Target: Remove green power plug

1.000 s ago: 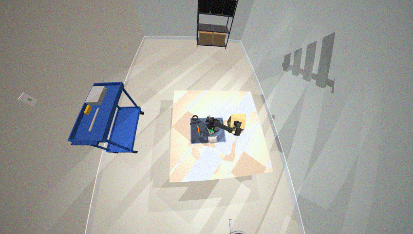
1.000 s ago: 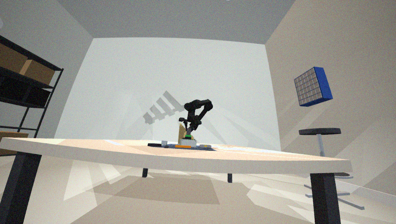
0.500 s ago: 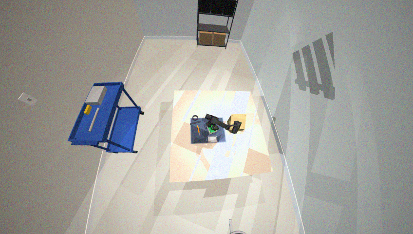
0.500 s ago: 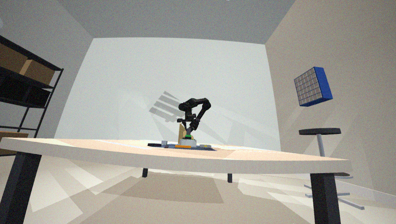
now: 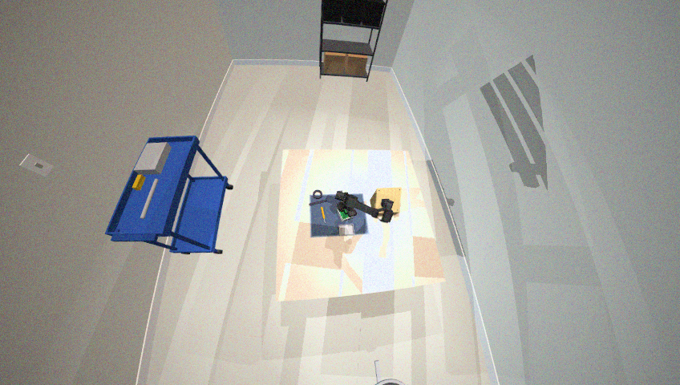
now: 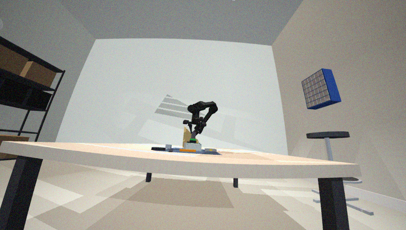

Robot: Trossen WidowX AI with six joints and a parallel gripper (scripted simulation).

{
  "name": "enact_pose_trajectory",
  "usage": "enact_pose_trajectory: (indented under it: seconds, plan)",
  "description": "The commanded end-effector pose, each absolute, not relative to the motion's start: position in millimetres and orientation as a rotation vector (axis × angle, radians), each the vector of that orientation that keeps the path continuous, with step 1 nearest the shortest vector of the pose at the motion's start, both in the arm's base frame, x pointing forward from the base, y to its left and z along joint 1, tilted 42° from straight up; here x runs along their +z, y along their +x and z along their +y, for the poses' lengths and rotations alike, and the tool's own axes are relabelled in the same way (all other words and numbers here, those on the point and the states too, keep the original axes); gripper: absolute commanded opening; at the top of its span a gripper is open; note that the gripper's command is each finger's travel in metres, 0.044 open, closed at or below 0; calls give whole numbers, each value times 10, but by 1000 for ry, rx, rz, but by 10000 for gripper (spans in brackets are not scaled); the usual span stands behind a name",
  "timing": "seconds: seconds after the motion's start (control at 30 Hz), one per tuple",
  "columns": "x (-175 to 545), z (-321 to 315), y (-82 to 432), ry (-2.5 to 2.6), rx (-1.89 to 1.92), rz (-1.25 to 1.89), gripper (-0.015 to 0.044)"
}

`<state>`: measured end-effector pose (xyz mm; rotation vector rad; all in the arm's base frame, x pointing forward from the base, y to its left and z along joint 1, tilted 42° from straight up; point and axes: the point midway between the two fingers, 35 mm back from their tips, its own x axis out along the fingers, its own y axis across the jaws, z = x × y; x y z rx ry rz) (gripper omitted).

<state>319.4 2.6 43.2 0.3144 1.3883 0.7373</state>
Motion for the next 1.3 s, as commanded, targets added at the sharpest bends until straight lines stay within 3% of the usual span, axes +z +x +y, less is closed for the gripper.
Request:
enact_pose_trajectory:
  seconds: [0.0, 0.6, 0.93, 1.27]
  plan:
    - [539, -121, 3206, 359, 754, 1368, 0]
    - [368, 35, 3210, 359, 755, 1367, 0]
    - [368, 35, 3210, 359, 755, 1367, 249]
    - [307, 91, 3212, 360, 755, 1367, 249]
